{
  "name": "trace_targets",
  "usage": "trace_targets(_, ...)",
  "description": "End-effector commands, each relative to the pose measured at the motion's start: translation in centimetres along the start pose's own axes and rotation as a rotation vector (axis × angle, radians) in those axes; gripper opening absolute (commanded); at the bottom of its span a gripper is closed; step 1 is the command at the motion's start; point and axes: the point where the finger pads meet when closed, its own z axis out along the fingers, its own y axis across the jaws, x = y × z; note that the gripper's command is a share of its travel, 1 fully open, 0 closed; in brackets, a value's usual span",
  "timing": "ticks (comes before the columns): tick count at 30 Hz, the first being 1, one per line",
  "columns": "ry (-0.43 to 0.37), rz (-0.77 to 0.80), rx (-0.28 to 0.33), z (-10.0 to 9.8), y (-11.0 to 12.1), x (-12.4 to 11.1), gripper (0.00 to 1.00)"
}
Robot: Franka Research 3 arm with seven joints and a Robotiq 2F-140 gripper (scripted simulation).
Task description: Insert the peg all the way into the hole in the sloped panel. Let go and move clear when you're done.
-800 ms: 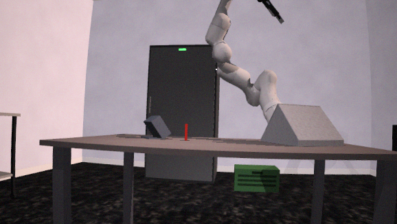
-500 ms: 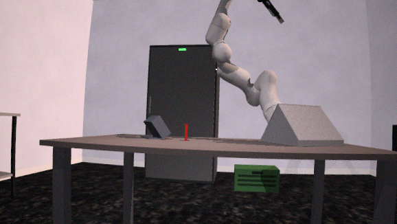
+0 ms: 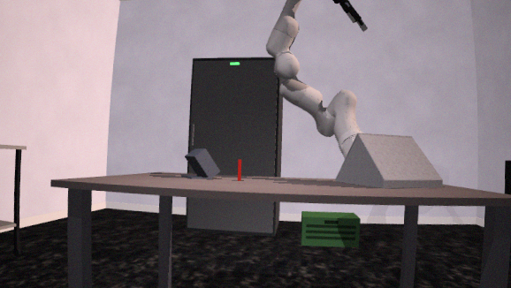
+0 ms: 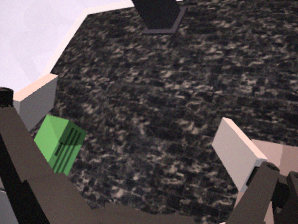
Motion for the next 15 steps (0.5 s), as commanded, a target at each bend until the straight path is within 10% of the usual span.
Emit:
trace_targets(1,-0.038,-0.042,-0.068,3.1,-0.7,0.8,1.0)
trace_targets(15,-0.222,-0.113,-0.295,16.6,-2.9,1.0,1.0)
